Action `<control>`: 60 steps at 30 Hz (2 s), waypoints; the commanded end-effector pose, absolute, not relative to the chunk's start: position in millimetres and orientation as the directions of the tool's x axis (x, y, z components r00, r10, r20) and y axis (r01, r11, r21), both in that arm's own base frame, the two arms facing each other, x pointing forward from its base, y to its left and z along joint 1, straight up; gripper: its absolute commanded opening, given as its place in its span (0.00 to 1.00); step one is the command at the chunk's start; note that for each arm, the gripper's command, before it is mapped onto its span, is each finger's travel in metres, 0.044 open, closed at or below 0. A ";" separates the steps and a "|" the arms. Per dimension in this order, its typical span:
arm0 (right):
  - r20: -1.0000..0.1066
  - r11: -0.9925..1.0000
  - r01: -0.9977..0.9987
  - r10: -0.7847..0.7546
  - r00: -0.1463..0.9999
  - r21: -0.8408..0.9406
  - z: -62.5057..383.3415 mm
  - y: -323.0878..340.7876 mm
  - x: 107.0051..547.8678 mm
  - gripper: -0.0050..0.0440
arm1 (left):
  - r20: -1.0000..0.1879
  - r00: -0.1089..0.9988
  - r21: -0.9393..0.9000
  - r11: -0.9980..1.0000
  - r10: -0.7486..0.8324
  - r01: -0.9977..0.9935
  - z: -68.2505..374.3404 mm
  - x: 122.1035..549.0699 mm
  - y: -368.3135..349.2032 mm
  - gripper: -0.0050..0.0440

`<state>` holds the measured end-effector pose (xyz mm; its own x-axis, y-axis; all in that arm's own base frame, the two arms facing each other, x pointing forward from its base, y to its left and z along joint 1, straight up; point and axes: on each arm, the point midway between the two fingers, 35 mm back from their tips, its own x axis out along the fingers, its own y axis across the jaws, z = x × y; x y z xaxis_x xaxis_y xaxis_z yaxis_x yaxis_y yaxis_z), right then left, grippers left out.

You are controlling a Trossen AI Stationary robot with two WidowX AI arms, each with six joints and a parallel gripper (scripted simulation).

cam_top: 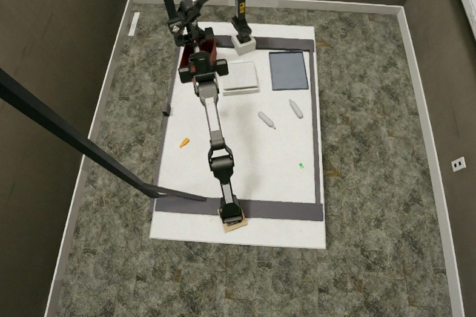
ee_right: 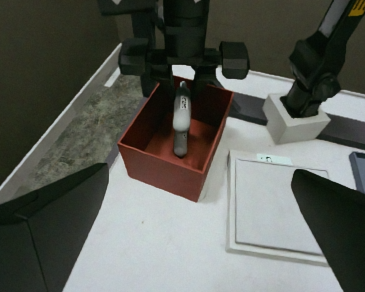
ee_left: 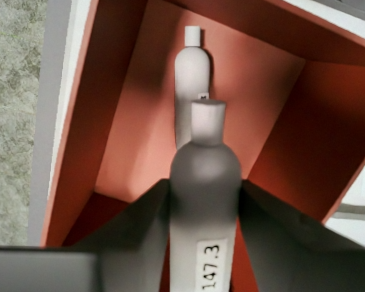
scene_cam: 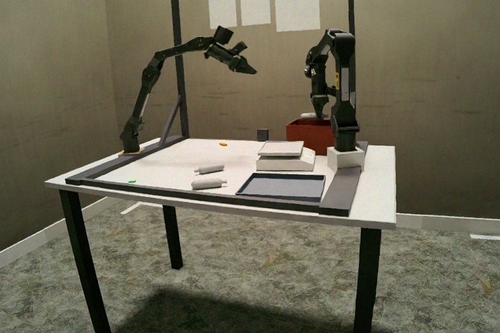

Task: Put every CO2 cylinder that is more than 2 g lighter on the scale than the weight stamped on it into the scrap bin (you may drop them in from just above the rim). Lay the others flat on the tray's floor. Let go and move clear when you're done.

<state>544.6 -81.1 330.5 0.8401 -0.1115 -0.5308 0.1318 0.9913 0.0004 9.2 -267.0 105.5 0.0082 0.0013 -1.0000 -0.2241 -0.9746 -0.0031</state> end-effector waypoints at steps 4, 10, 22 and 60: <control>-0.499 0.991 0.131 -0.114 0.859 -0.001 348.6 -80.4 538.9 1.00 | -1.000 0.008 0.020 -0.974 -0.023 -0.225 111.0 8.8 -270.0 0.35; -0.499 0.991 0.131 -0.114 0.859 -0.001 348.6 -80.4 538.9 1.00 | -1.000 0.008 0.020 -0.974 -0.023 -0.225 111.0 8.8 -270.0 0.48; -0.499 0.991 0.131 -0.114 0.859 -0.001 348.6 -80.4 538.9 1.00 | -0.999 0.008 0.040 -0.974 -0.043 -0.225 165.1 7.5 -270.5 0.92; -0.500 0.874 0.486 -0.424 0.755 -0.006 336.3 -158.5 259.5 1.00 | -0.833 0.132 0.521 -0.682 -0.537 0.513 123.6 104.3 -420.7 1.00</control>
